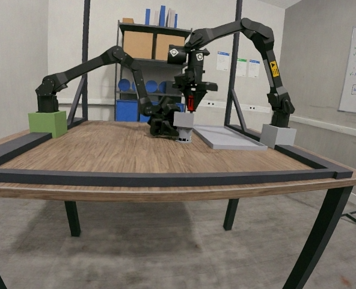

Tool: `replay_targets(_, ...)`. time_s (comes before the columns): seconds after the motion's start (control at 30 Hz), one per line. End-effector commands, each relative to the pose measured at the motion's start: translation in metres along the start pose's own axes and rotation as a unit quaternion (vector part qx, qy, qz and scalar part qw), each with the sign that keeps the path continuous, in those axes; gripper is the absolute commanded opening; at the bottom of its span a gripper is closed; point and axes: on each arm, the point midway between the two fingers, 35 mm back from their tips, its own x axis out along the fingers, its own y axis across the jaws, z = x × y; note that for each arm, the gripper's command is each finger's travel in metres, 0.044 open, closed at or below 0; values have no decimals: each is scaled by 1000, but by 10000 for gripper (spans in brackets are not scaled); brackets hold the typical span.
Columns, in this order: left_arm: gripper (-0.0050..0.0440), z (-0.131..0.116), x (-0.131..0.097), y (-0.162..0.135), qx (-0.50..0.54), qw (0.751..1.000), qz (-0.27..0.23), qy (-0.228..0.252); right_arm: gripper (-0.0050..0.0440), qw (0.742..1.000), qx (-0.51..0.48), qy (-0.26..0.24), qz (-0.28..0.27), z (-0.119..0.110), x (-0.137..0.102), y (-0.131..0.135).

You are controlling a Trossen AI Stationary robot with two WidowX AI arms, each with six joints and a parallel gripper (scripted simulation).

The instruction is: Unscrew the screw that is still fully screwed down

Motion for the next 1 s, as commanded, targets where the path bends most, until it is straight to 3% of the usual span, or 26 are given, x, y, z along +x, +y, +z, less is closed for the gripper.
replay_targets(0.0, 130, 3, -11, 0, -1, 1000, -8, -12, 245, 1000, 17, -6, 0, 15, 2, 5)
replay_targets(0.97, 130, 4, -11, -1, -1, 1000, -9, -12, 245, 1000, 17, -6, 0, 15, 2, 5)
